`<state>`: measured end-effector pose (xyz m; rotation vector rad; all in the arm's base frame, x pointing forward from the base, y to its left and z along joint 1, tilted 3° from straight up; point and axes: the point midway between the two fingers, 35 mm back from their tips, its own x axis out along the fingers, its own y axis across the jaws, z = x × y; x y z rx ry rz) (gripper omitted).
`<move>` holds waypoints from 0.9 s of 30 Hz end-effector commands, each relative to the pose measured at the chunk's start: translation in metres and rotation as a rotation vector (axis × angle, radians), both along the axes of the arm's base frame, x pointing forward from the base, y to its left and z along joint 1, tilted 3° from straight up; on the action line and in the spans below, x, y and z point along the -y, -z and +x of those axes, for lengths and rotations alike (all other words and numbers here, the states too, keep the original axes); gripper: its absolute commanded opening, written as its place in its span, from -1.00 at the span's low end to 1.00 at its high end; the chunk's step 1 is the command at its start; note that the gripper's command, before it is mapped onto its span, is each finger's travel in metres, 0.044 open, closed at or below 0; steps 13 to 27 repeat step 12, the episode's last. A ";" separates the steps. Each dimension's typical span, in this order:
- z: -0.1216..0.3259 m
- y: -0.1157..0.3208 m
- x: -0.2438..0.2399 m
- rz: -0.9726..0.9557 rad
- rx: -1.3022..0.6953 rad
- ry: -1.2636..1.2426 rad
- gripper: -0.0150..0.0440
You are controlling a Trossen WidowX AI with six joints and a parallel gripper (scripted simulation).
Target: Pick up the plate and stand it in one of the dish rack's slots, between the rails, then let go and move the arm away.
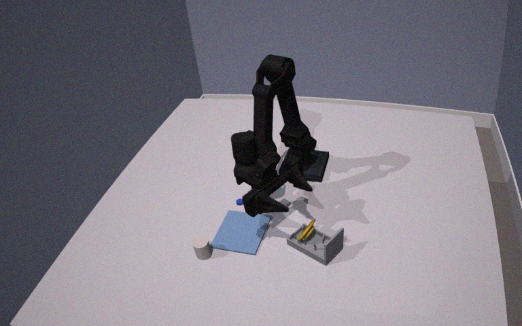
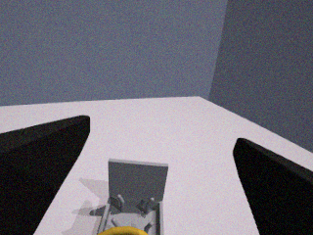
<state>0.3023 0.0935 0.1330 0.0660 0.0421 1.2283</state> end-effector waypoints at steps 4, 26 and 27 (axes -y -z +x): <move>0.042 -0.007 0.014 -0.002 -0.094 0.143 0.86; 0.081 -0.011 0.031 -0.041 -0.246 0.310 0.86; 0.081 -0.011 0.031 -0.041 -0.246 0.310 0.86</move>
